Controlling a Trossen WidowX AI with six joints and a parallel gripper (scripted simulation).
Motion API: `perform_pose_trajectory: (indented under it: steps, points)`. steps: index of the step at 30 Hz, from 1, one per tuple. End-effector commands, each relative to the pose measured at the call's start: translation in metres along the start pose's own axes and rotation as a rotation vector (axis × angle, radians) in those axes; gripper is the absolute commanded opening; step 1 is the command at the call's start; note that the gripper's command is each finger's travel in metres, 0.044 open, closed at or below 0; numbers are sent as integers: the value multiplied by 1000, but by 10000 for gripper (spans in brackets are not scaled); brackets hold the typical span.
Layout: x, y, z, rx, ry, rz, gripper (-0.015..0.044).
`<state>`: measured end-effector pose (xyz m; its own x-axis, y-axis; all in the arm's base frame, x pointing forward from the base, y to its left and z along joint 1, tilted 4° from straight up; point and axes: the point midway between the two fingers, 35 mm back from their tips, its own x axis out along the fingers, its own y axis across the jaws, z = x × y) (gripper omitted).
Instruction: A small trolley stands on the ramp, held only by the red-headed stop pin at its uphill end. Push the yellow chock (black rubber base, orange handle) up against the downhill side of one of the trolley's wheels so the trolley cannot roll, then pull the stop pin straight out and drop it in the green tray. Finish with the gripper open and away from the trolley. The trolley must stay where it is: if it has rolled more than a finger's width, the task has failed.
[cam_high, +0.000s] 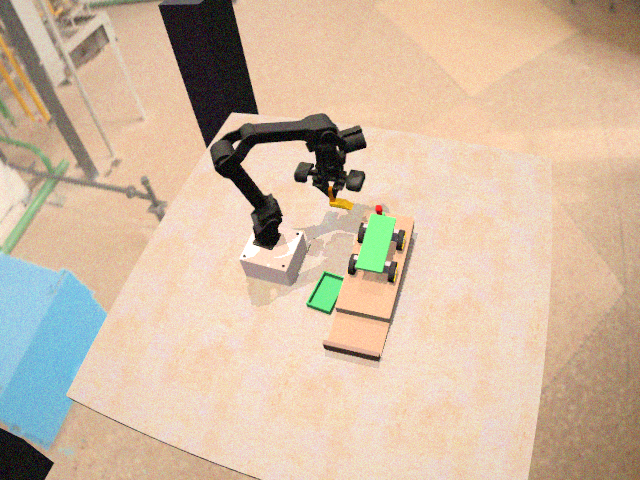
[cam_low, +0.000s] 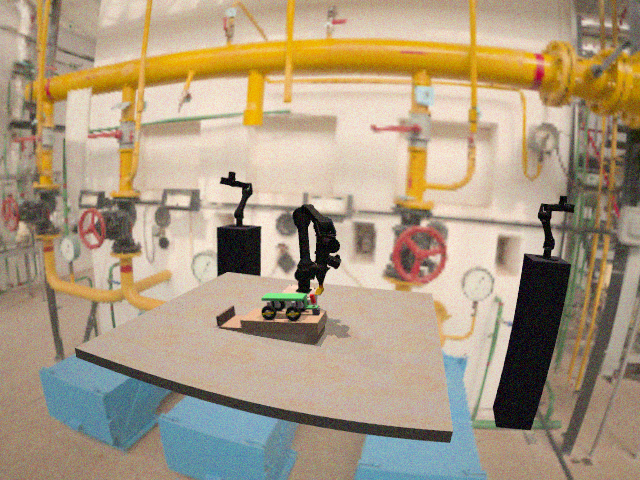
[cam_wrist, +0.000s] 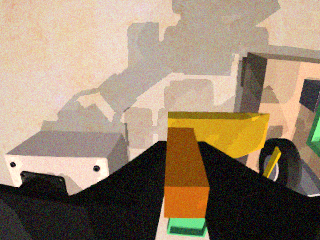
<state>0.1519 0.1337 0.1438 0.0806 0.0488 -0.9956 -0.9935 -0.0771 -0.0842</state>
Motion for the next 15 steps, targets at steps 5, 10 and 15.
perform_pose_trajectory:
  steps: [5, 10, 15]
  points:
    - [-1, 0, 0, 251, 1, -2, 0]
    - [-1, 0, 0, 419, 1, -2, 0]
    - [-1, 0, 0, 588, 0, -2, 0]
